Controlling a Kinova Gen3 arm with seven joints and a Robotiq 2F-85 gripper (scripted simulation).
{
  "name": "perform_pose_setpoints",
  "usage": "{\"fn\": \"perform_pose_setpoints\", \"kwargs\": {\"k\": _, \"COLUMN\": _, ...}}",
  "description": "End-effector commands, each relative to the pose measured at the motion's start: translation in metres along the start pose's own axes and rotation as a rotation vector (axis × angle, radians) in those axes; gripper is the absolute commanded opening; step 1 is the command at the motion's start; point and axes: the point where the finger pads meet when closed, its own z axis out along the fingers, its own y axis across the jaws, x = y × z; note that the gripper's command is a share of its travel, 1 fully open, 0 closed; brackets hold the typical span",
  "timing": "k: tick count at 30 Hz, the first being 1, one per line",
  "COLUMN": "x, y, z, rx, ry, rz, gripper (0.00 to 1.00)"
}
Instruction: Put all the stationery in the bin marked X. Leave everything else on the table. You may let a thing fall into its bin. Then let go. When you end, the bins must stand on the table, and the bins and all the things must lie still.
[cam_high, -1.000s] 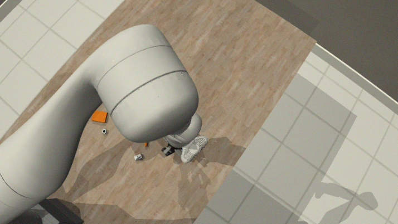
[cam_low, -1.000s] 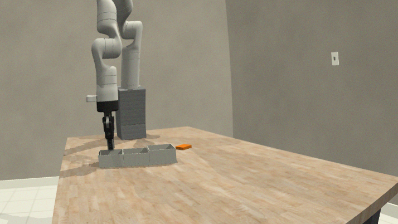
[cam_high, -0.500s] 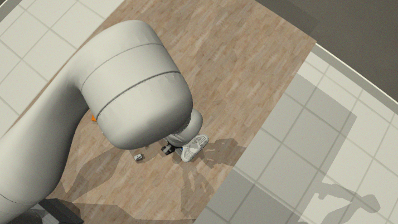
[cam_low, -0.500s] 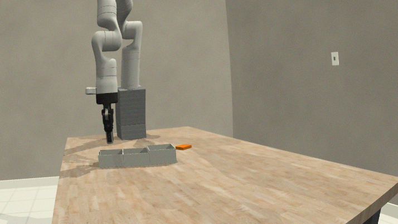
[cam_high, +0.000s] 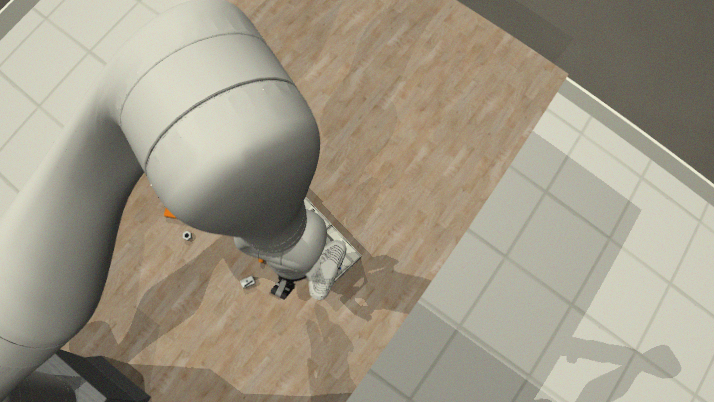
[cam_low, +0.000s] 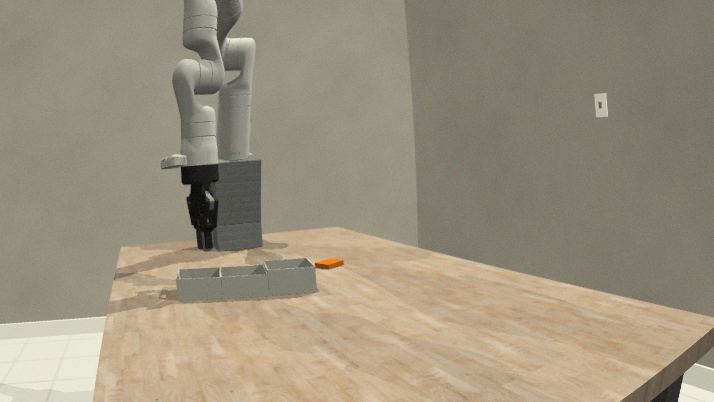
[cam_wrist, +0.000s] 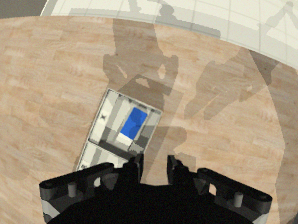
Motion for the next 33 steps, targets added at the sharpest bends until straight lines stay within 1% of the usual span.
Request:
{"fn": "perform_pose_setpoints", "kwargs": {"k": 1, "x": -0.029, "y": 0.015, "z": -0.002, "rx": -0.003, "ry": 0.01, "rz": -0.134, "gripper": 0.3}}
{"fn": "perform_pose_setpoints", "kwargs": {"k": 4, "x": -0.048, "y": 0.032, "z": -0.002, "rx": -0.004, "ry": 0.01, "rz": -0.284, "gripper": 0.3}}
{"fn": "perform_pose_setpoints", "kwargs": {"k": 6, "x": -0.048, "y": 0.032, "z": -0.002, "rx": -0.004, "ry": 0.01, "rz": -0.284, "gripper": 0.3}}
{"fn": "perform_pose_setpoints", "kwargs": {"k": 12, "x": -0.085, "y": 0.066, "z": -0.003, "rx": -0.005, "ry": 0.008, "rz": -0.571, "gripper": 0.3}}
{"fn": "perform_pose_setpoints", "kwargs": {"k": 18, "x": -0.086, "y": 0.066, "z": -0.003, "rx": -0.006, "ry": 0.007, "rz": -0.846, "gripper": 0.3}}
{"fn": "perform_pose_setpoints", "kwargs": {"k": 25, "x": -0.091, "y": 0.067, "z": -0.003, "rx": -0.007, "ry": 0.008, "rz": -0.858, "gripper": 0.3}}
{"fn": "perform_pose_setpoints", "kwargs": {"k": 33, "x": -0.088, "y": 0.067, "z": -0.003, "rx": -0.007, "ry": 0.008, "rz": -0.858, "gripper": 0.3}}
